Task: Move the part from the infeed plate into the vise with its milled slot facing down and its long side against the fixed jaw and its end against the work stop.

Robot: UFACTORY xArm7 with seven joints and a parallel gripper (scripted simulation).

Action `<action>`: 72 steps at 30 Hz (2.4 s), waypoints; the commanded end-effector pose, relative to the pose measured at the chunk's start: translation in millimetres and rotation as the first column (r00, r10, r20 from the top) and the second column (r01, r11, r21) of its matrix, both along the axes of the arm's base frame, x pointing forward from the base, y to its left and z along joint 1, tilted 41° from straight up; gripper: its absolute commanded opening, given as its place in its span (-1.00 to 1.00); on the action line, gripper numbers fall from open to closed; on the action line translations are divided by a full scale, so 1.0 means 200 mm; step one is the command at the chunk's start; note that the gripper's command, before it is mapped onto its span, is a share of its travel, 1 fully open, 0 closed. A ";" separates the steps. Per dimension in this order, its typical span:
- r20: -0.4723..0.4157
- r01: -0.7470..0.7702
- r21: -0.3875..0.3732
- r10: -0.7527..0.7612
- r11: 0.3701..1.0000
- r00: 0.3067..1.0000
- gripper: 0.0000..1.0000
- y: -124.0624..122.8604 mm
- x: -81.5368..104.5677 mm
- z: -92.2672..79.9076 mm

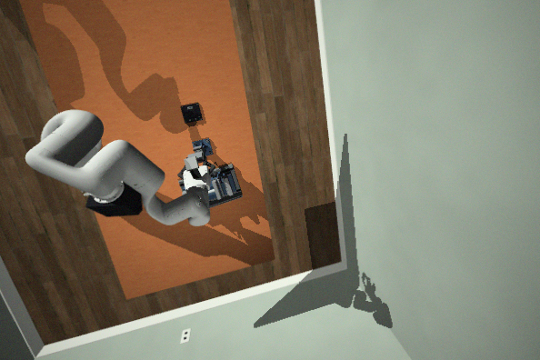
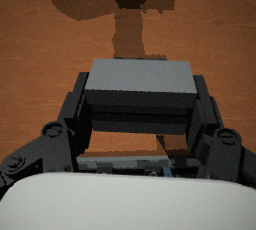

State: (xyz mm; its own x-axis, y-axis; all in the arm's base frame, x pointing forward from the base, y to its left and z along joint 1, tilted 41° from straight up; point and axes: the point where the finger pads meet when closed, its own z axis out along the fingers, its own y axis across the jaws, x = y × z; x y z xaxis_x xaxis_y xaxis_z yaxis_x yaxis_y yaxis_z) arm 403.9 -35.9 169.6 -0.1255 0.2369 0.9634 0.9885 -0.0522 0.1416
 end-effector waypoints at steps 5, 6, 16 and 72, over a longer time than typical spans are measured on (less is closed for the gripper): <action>0.006 -0.009 0.072 0.009 0.997 1.000 -1.00 -0.01 0.00 0.00; 0.006 -0.010 0.079 0.010 0.997 1.000 -1.00 -0.01 0.00 0.00; 0.009 -0.016 0.121 0.015 0.993 1.000 -1.00 -0.01 0.00 0.00; 0.011 -0.020 0.148 0.019 0.989 1.000 -1.00 0.00 0.01 -0.02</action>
